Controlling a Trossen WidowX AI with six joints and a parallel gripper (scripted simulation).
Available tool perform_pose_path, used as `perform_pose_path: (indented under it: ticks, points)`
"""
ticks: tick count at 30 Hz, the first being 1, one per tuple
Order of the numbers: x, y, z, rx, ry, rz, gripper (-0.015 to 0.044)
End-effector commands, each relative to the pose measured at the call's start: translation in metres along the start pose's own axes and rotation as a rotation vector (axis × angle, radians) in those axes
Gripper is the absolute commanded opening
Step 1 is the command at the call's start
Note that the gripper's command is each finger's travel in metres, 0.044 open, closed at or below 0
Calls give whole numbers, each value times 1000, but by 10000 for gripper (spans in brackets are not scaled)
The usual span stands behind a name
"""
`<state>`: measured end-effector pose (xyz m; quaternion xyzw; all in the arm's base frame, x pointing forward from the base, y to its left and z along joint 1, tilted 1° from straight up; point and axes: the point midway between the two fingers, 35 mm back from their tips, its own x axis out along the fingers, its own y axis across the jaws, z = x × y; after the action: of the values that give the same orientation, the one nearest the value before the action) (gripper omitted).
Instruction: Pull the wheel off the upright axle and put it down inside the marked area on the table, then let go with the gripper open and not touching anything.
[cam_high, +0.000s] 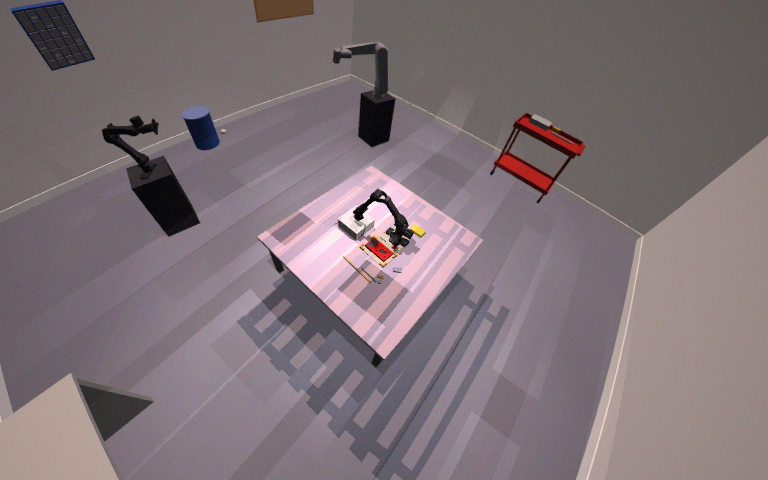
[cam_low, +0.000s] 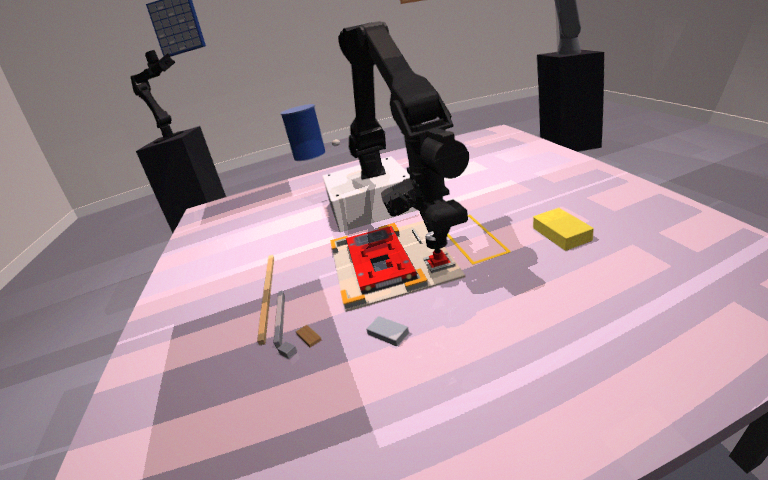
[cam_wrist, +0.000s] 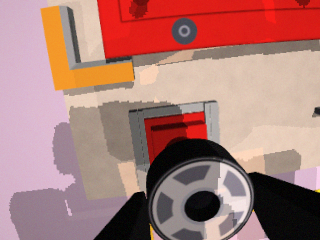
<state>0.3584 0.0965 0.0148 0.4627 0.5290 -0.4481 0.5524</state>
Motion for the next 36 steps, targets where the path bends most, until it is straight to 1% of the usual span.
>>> perform_pose_path:
  ticks: [1, 36]
  points:
    - [-3, -1, 0, 0, 0, -2, 0]
    - [-14, 0, 0, 1, 0, 0, 0]
